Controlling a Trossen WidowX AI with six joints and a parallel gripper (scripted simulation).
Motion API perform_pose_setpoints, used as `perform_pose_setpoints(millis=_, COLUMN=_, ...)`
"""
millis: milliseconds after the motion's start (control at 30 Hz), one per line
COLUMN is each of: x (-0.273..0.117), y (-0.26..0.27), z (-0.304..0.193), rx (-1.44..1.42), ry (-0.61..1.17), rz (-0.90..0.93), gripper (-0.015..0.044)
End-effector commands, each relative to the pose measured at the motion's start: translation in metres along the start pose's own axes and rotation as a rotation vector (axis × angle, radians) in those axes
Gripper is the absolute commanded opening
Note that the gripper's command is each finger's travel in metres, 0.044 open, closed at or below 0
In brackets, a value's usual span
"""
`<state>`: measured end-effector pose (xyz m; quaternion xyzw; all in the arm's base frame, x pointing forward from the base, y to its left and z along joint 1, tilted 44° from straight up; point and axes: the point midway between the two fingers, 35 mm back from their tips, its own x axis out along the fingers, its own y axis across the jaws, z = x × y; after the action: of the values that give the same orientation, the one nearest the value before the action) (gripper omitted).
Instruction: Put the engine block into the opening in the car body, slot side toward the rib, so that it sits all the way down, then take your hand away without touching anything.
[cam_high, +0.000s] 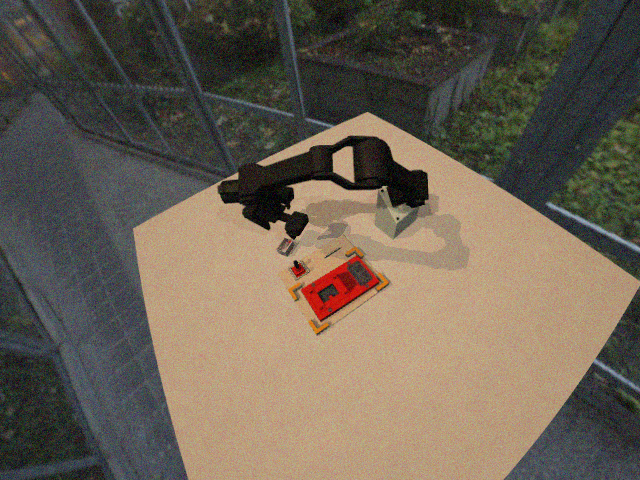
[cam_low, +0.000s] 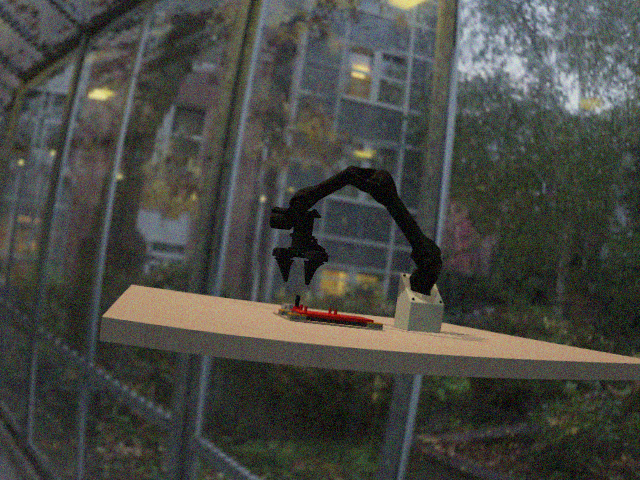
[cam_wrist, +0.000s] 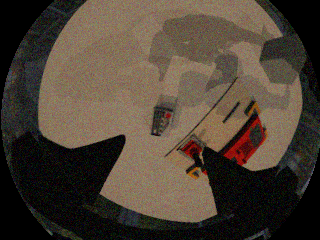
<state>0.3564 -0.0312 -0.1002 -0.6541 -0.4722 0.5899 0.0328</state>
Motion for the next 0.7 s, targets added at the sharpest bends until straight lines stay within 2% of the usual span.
perform_pose_setpoints(millis=0, x=-0.002, y=0.006, z=0.0, rx=0.012, ry=0.01, rz=-0.004, gripper=0.044)
perform_pose_setpoints(millis=67, x=0.001, y=0.007, z=0.001, rx=0.012, ry=0.01, rz=-0.004, gripper=0.044)
perform_pose_setpoints(millis=167, x=0.031, y=0.009, z=0.0, rx=0.012, ry=0.011, rz=-0.005, gripper=0.044)
perform_pose_setpoints(millis=667, x=0.054, y=0.006, z=0.0, rx=0.012, ry=0.012, rz=-0.006, gripper=0.044)
